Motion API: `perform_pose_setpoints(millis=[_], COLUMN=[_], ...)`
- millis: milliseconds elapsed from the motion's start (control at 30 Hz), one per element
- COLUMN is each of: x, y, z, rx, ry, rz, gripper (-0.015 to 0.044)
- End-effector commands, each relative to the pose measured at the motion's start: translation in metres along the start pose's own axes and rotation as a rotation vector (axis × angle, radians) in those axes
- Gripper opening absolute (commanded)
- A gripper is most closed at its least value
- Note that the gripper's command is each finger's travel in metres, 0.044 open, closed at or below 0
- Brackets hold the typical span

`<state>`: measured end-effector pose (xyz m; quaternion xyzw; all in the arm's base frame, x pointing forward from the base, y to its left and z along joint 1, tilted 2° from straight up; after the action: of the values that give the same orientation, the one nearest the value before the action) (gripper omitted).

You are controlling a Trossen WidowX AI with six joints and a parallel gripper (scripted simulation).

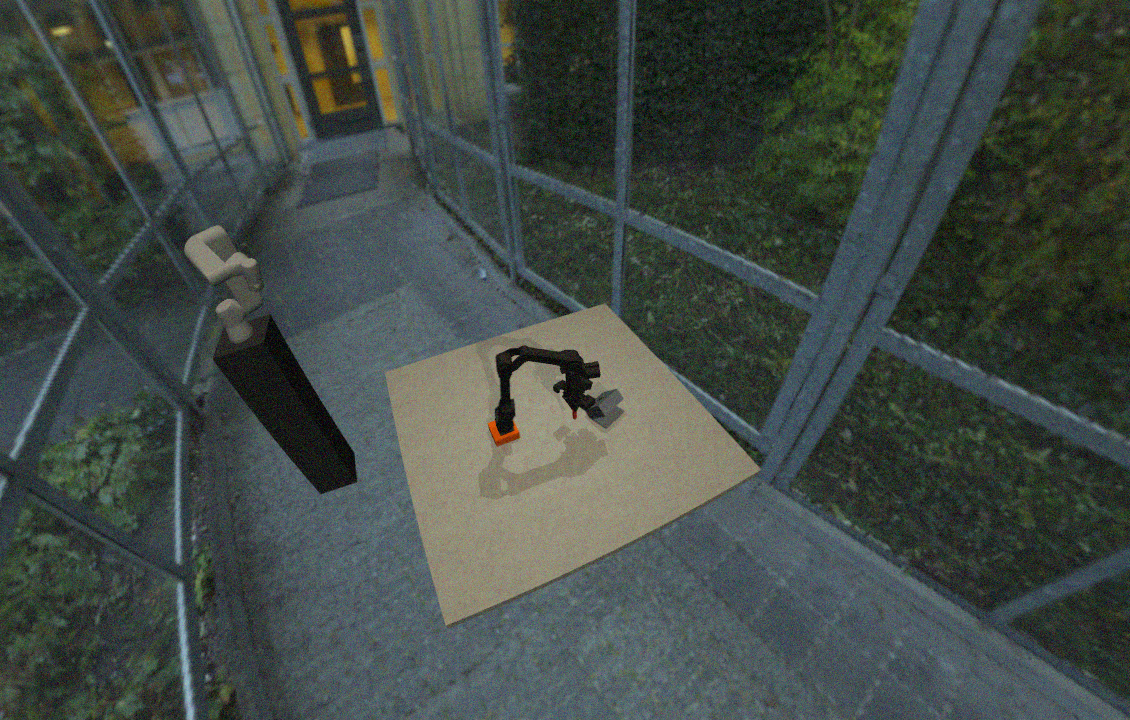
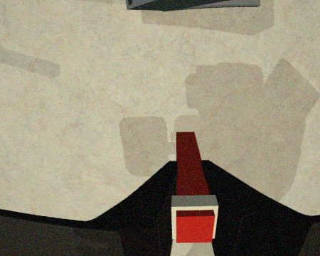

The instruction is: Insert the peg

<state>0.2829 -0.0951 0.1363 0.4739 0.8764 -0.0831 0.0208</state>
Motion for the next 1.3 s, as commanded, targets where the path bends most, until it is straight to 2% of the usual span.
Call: perform_pose_setpoints(millis=[0,1267], x=[-0.001,0.008], y=[0.004,0.048], z=[-0.003,-0.015], rx=[0.008,0.085], ry=[-0.021,-0.185], rz=[0.004,-0.011], gripper=[0.0000,0.0000])
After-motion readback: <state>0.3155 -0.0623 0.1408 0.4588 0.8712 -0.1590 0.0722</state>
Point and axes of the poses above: the point midway between the two fingers, 35 mm back from their tips, its own z axis out along the fingers, its own x axis across the jaws, y = z × x, the point moved 2 cm from there along -z, back along the fingers, and after that the axes turned 14 degrees about -z, right-handed, at the moved point
